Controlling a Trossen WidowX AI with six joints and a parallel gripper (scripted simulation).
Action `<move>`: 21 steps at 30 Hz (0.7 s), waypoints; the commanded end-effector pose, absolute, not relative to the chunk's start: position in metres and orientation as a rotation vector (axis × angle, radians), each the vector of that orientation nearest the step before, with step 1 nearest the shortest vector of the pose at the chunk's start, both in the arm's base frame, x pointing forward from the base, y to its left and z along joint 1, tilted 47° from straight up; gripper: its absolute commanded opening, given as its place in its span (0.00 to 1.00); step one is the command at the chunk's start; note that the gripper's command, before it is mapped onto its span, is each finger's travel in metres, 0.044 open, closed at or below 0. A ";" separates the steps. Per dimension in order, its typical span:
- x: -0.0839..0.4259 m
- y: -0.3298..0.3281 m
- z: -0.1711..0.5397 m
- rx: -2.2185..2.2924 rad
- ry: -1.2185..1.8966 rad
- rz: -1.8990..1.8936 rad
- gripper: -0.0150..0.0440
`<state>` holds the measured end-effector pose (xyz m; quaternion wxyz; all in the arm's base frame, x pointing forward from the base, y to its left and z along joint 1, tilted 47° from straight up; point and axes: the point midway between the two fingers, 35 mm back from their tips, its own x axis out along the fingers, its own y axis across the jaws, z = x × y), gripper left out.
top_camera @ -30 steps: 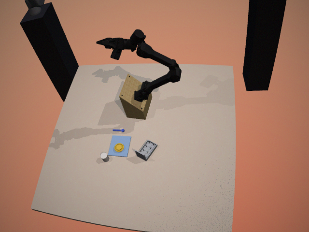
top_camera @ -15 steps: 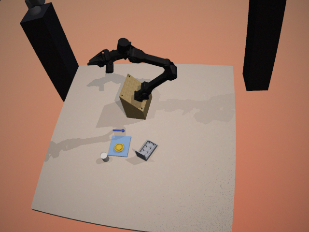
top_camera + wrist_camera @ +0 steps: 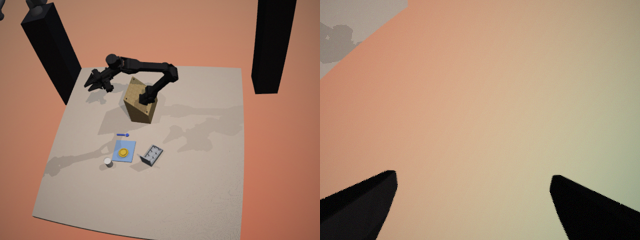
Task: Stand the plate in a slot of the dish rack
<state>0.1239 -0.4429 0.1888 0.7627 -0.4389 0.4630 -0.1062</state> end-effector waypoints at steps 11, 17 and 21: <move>0.189 -0.403 0.128 -0.586 0.941 -0.034 0.93; 0.213 -0.378 0.102 -0.398 0.938 0.058 0.93; 0.228 -0.360 0.087 -0.273 0.945 0.117 0.93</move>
